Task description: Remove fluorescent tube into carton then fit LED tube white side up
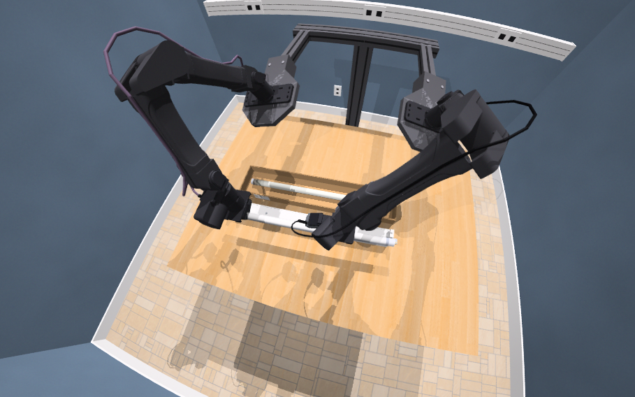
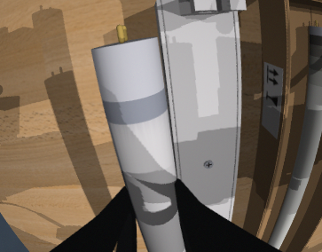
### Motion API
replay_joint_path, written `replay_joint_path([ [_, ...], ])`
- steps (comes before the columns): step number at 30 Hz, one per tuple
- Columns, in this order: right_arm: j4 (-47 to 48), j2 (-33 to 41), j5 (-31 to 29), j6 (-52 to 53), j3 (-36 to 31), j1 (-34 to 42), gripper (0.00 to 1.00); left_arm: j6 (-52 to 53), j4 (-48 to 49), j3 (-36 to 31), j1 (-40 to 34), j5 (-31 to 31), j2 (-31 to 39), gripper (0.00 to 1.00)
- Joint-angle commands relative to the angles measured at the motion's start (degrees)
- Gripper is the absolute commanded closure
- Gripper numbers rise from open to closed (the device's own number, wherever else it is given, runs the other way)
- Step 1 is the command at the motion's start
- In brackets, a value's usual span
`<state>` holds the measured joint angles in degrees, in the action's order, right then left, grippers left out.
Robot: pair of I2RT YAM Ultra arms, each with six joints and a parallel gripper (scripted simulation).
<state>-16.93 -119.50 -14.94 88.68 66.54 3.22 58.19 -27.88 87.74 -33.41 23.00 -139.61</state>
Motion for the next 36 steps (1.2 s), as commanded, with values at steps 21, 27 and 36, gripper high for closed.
replay_joint_path([
  [21, 4.1, 4.2, -0.3, -0.4, -5.4, -0.6, 0.89, -1.8, 3.0, -4.0, -2.5, 0.2, 2.3, 0.89],
  [27, 3.6, 4.1, -0.3, -0.5, -6.1, -0.7, 0.89, -1.9, 2.8, -4.6, -2.7, 0.2, 1.8, 0.89],
  [36, 6.9, 5.6, -0.1, -0.8, -10.0, -1.4, 0.89, -3.1, 4.9, -7.1, -3.8, 0.5, 3.0, 0.89],
])
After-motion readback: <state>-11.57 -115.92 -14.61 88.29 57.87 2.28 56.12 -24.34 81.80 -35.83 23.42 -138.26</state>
